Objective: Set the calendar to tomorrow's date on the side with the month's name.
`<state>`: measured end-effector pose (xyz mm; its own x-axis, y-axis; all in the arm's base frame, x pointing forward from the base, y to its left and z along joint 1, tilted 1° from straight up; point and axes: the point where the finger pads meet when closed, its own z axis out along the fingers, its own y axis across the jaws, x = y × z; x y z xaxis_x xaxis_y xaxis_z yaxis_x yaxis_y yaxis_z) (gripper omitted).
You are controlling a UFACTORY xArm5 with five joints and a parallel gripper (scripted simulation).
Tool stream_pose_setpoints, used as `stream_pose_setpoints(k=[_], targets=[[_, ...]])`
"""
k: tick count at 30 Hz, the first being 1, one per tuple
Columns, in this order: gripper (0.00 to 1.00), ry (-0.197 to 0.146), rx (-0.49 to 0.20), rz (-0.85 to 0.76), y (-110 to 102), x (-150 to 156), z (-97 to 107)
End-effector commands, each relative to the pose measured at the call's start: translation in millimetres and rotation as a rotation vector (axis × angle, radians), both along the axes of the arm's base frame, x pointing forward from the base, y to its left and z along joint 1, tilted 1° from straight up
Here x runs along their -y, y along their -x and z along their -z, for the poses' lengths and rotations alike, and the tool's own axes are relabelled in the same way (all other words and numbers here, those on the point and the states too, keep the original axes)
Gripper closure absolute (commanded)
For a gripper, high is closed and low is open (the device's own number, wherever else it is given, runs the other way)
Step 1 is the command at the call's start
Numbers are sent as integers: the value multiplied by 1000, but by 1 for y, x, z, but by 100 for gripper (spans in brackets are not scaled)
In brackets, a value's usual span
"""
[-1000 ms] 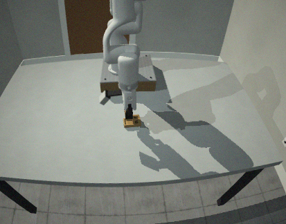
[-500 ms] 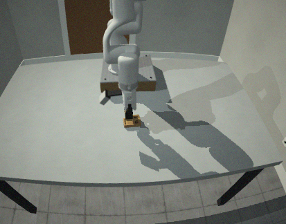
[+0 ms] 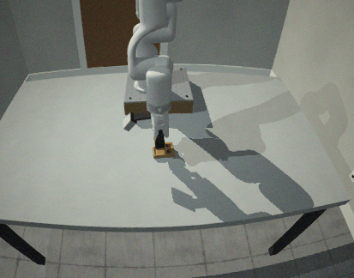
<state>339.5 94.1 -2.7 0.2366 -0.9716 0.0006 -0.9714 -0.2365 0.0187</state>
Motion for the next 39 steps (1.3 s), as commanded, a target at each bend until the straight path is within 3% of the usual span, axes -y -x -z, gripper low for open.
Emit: stream_pose_setpoints(k=[1,39], targets=[[71,-1,3,0,-1,-1,2],[71,-1,3,0,-1,0,21]])
